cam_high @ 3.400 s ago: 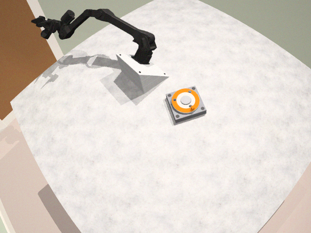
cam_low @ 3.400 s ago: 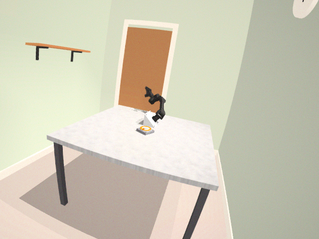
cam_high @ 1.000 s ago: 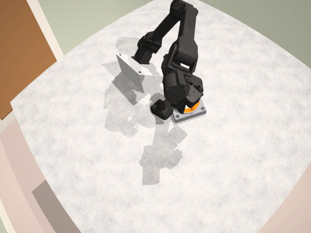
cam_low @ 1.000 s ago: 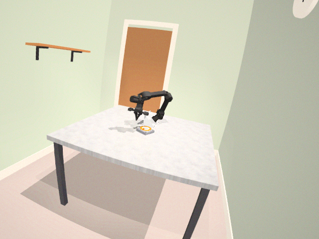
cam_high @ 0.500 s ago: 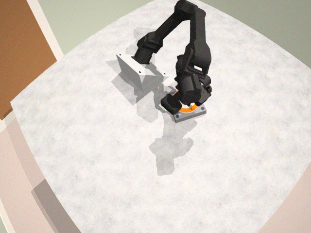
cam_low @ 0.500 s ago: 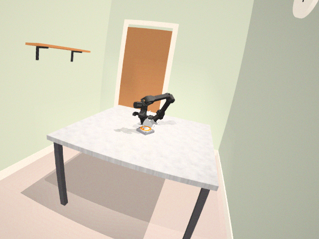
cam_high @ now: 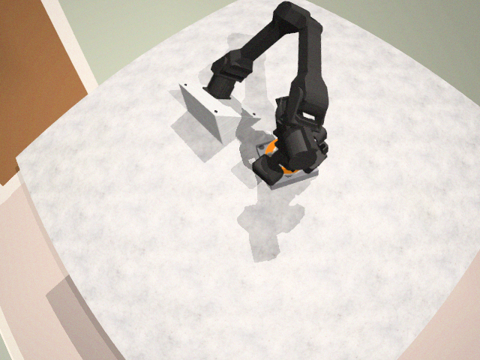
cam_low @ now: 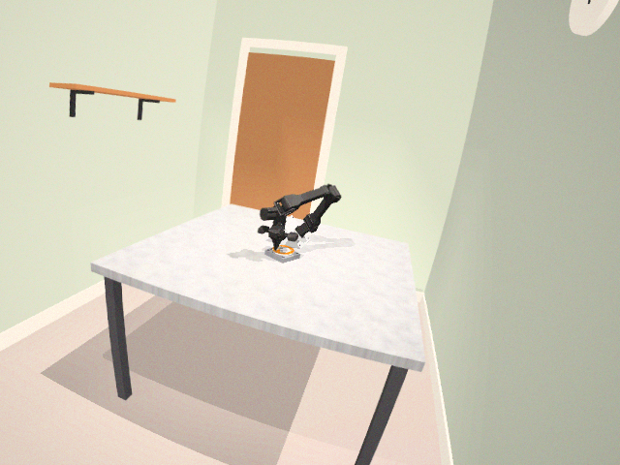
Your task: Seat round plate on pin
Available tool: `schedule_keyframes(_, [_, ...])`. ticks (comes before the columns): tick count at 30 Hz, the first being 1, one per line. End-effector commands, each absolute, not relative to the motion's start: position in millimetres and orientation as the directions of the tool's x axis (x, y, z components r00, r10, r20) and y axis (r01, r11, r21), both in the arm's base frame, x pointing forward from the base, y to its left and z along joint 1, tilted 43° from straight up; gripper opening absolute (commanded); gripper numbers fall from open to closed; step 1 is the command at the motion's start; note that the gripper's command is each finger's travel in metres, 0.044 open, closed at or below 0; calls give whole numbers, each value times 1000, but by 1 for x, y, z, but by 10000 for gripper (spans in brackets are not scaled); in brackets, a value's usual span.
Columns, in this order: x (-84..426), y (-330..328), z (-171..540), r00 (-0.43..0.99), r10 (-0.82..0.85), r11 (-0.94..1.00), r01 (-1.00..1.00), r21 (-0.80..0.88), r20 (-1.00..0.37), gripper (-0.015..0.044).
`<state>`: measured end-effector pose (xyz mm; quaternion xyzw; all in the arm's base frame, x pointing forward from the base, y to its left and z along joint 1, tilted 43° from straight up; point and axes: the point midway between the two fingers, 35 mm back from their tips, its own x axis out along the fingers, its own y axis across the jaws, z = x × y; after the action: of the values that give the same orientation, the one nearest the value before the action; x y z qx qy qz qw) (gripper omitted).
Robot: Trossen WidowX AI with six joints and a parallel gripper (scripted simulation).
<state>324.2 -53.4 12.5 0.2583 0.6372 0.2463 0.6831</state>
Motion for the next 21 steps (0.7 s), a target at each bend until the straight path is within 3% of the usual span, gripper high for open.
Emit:
schedule_keyframes(1, [328,-47,17,70,669,742,-6,670,-740,0])
schedule_keyframes(21, [331,-30,33,70,670,741,-6,671,-739,0])
